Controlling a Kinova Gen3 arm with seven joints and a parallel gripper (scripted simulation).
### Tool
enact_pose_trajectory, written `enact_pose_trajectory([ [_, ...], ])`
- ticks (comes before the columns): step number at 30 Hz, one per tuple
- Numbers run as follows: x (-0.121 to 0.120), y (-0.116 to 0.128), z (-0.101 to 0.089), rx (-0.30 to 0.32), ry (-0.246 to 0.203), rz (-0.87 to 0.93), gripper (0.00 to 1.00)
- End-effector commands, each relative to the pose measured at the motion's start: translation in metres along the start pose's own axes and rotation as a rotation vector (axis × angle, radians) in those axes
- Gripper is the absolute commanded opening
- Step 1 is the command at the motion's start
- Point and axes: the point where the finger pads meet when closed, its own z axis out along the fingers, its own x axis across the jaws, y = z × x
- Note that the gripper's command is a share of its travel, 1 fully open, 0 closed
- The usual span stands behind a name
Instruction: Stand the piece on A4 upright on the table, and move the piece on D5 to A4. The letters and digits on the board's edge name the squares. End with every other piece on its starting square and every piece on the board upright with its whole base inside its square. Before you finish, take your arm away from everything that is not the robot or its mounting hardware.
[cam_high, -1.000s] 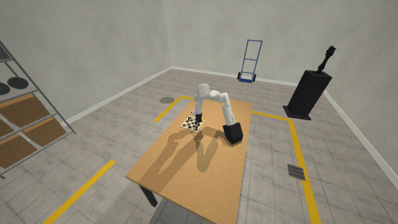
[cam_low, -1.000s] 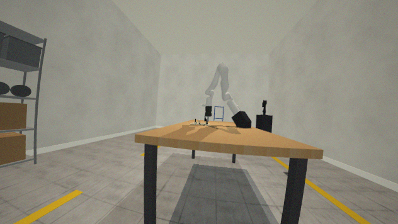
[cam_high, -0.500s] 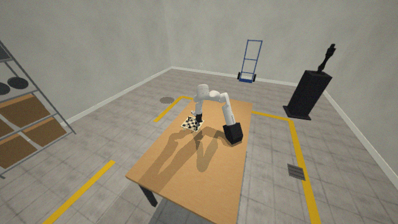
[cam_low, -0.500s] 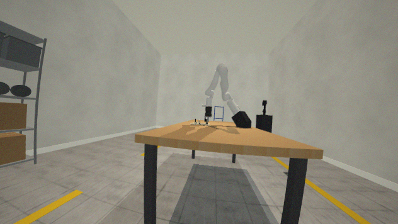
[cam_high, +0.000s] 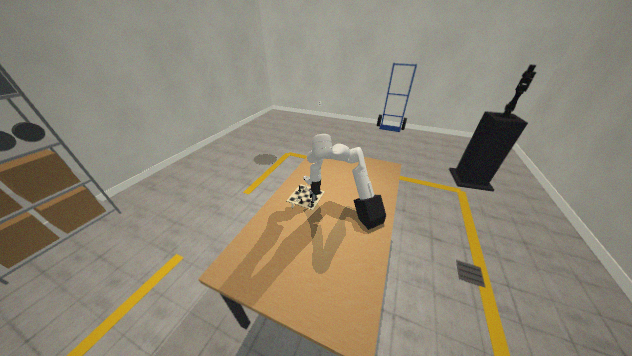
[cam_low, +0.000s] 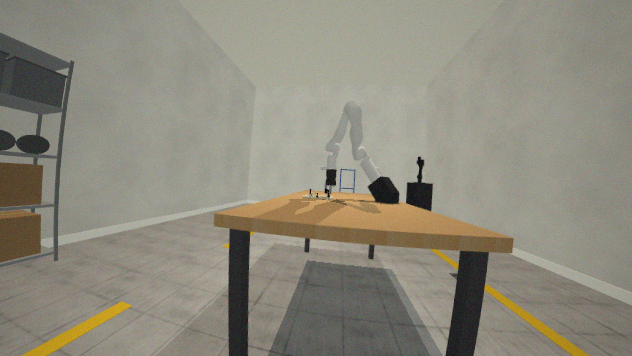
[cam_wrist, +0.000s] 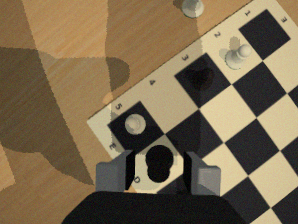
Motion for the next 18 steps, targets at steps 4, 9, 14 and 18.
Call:
enact_pose_trajectory([
  [4,0.0,-0.0003,-0.0003,0.001,0.0,0.0,0.79],
  [9,0.0,-0.0003,-0.0003,0.001,0.0,0.0,0.79],
  [14,0.0,-0.0003,-0.0003,0.001,0.0,0.0,0.0],
  [18,0.0,-0.0003,-0.0003,0.001,0.0,0.0,0.0],
])
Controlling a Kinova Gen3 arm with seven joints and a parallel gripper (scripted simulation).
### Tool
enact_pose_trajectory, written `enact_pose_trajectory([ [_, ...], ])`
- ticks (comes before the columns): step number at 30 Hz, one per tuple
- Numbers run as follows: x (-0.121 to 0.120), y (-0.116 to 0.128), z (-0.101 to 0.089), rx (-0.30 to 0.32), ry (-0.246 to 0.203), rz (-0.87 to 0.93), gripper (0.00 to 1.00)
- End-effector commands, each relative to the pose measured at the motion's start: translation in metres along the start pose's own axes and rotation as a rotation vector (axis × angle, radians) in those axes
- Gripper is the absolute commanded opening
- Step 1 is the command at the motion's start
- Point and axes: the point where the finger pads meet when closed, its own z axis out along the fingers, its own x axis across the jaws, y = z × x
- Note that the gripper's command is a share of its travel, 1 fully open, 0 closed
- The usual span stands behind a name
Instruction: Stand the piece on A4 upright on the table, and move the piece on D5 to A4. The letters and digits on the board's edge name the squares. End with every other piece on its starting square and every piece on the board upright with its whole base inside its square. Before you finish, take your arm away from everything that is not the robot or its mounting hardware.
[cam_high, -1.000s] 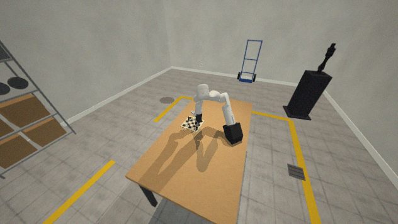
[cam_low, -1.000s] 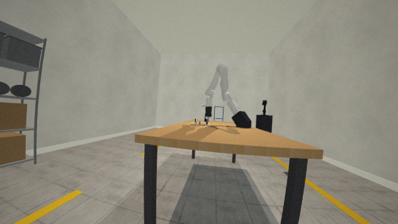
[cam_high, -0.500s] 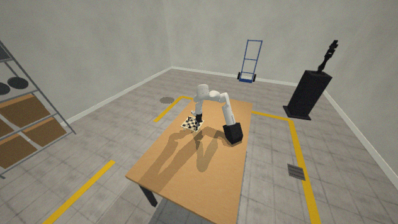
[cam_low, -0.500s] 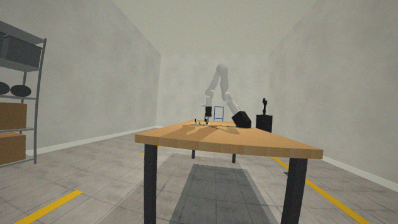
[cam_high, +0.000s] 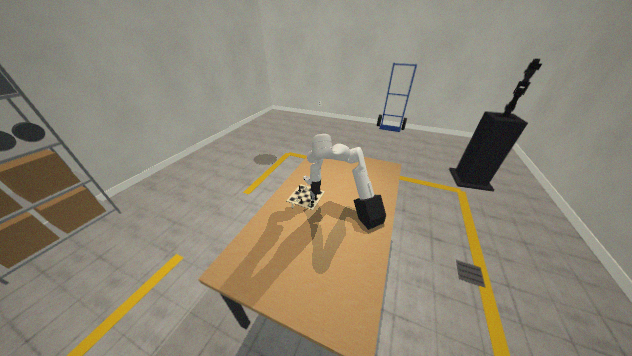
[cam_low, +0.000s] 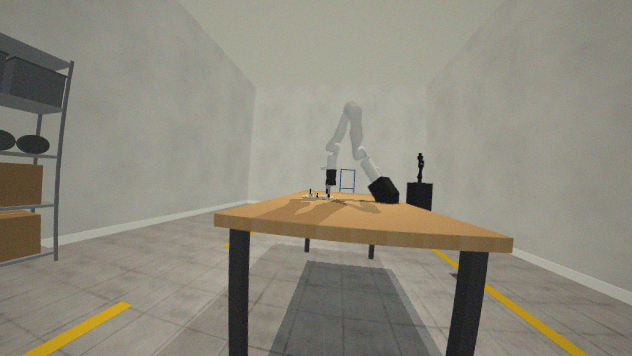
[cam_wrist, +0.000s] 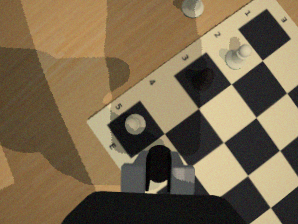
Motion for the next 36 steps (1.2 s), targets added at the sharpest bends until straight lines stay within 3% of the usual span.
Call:
enact_pose_trajectory([
  [1,0.0,-0.0003,-0.0003,0.001,0.0,0.0,0.0],
  [36,0.0,-0.0003,-0.0063,0.001,0.0,0.0,0.0],
])
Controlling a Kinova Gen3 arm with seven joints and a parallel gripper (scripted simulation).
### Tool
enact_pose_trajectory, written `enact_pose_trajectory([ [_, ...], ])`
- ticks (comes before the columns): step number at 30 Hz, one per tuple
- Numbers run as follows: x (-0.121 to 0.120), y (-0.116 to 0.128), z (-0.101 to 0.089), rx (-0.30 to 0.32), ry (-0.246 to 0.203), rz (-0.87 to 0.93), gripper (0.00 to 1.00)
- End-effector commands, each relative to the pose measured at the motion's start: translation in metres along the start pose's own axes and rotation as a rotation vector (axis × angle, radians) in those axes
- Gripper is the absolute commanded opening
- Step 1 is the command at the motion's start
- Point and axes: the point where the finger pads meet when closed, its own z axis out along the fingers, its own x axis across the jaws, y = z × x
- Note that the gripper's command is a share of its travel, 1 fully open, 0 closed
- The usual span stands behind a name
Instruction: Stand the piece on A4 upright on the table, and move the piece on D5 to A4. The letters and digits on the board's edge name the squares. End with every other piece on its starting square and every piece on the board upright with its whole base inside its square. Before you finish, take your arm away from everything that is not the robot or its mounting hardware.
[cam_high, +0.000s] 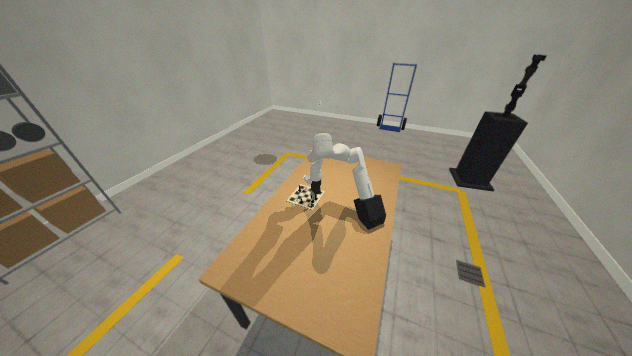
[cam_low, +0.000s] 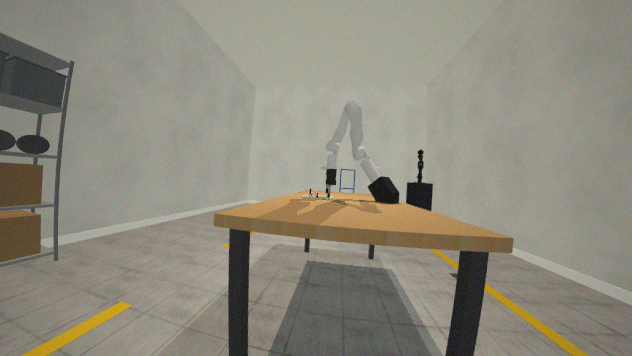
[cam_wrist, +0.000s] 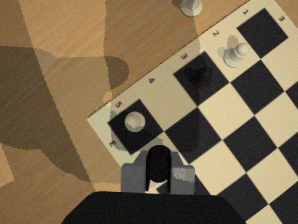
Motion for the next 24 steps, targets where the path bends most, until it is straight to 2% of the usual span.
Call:
enact_pose_trajectory([
  [1,-0.001,-0.002,-0.005,0.006,-0.001,-0.002,0.0],
  [7,-0.001,-0.002,-0.014,0.006,-0.001,-0.002,0.0],
  [19,-0.001,-0.002,-0.054,0.006,-0.001,-0.002,0.0],
  [21,-0.001,-0.002,-0.054,0.006,-0.001,-0.002,0.0],
  [24,-0.001,-0.002,-0.065,0.006,-0.001,-0.002,0.0],
])
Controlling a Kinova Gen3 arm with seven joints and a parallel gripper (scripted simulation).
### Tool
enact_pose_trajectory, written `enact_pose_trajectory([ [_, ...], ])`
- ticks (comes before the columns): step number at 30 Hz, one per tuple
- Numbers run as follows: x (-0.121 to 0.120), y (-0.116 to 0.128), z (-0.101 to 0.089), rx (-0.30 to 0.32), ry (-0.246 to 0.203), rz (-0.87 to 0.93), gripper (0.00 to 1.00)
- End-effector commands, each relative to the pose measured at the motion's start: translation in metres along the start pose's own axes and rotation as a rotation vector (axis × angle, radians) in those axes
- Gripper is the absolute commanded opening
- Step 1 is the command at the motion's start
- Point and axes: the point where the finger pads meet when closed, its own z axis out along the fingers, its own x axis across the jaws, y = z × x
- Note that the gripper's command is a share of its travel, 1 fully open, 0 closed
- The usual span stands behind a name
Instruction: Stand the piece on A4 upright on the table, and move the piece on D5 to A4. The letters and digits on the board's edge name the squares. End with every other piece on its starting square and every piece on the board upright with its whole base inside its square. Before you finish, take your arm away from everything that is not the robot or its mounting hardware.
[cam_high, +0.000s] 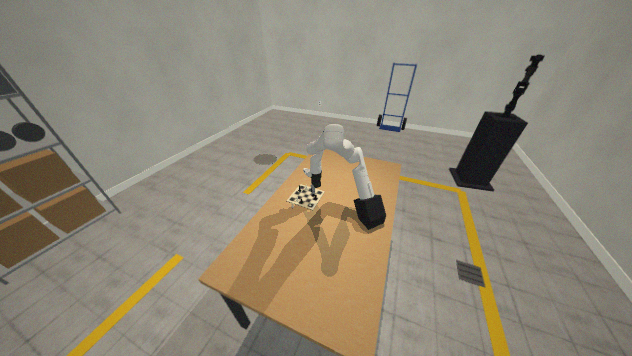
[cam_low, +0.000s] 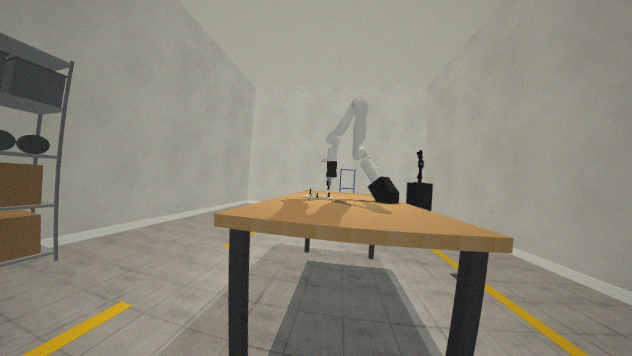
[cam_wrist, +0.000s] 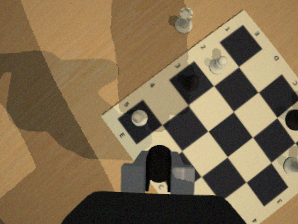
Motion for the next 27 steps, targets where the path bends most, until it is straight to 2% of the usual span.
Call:
enact_pose_trajectory([
  [1,-0.002,-0.006,-0.012,0.016,0.001,-0.011,0.0],
  [12,-0.002,-0.006,-0.038,0.016,0.001,-0.011,0.0],
  [27,-0.002,-0.005,-0.04,0.016,0.001,-0.011,0.0],
])
